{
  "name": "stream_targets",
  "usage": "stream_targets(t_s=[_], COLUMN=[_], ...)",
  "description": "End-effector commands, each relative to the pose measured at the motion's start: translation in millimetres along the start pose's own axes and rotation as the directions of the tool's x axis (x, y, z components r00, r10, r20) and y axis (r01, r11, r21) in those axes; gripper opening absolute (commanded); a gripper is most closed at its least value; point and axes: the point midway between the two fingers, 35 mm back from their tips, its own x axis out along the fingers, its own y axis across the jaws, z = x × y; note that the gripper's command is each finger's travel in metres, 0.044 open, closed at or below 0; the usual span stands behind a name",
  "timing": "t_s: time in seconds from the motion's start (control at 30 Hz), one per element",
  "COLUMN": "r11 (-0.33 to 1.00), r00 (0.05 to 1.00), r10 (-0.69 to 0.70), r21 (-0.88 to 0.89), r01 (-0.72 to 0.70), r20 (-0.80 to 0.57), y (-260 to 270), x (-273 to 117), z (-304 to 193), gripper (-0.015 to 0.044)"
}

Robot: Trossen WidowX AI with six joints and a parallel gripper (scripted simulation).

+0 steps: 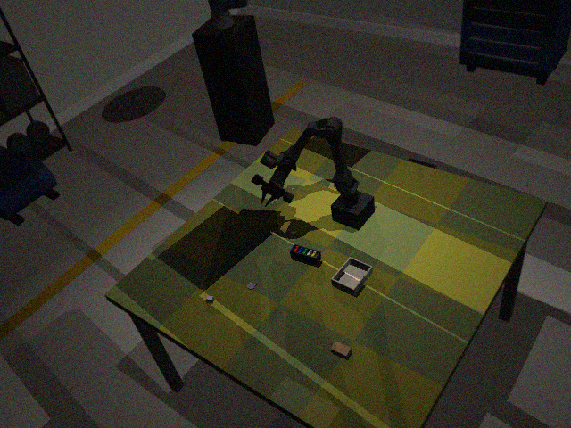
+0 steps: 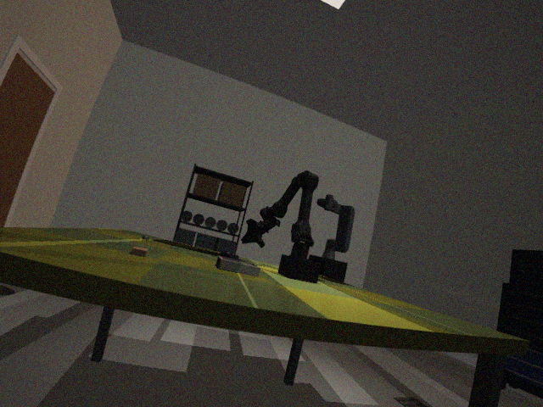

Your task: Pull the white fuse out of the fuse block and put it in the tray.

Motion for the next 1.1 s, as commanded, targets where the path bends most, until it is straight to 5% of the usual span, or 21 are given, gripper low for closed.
stream_targets(t_s=[0.0,0.47,0.73,1.07], r11=[0.991,0.831,0.831,0.832], r00=[0.993,0.831,0.736,0.734], r10=[0.119,0.52,0.541,0.54], r21=[0.068,0.345,0.394,0.394], r01=[-0.118,-0.437,-0.393,-0.391], r20=[0.002,-0.199,-0.407,-0.411], y=[19,137,205,212], x=[17,30,-4,-6], z=[36,177,224,225], gripper=[0.0074,0.0074,0.0074,0.0074])
